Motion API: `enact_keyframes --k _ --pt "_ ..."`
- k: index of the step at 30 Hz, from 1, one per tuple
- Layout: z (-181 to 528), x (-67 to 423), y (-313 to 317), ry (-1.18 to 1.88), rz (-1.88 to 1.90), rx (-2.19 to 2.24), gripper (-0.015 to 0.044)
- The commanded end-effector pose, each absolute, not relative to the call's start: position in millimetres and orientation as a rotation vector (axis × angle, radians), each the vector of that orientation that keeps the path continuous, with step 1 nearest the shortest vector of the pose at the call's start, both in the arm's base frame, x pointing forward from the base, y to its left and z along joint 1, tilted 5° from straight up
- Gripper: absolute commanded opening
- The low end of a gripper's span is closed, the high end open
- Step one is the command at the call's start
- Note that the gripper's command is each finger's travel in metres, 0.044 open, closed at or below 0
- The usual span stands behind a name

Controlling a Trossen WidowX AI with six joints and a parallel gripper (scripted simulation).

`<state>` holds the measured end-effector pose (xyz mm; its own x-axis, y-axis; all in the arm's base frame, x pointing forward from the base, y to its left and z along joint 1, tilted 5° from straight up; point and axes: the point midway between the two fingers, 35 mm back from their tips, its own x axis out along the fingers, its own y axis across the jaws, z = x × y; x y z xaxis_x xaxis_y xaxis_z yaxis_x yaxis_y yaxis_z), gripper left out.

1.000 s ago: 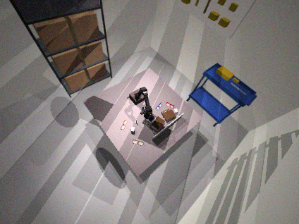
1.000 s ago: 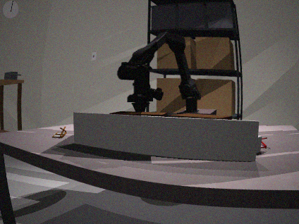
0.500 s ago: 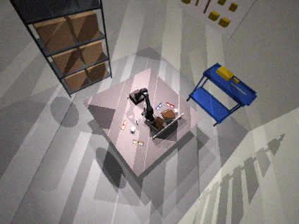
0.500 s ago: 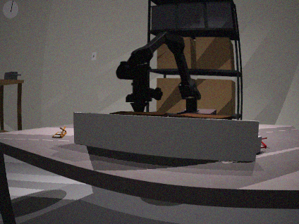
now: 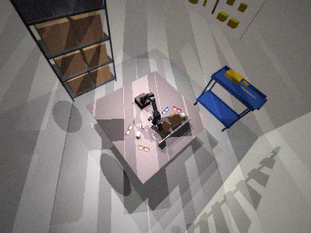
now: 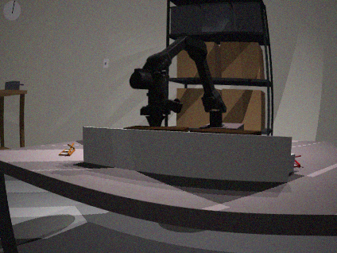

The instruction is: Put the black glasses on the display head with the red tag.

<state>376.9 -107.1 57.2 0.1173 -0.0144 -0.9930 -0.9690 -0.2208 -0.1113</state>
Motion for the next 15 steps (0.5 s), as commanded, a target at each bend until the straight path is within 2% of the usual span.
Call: enact_keyframes --k 1,15 --pt "58.0 383.7 -105.7 1.030 1.267 -1.445 0.0000" --pt "60.3 399.5 -102.0 1.029 1.265 -1.445 0.0000"
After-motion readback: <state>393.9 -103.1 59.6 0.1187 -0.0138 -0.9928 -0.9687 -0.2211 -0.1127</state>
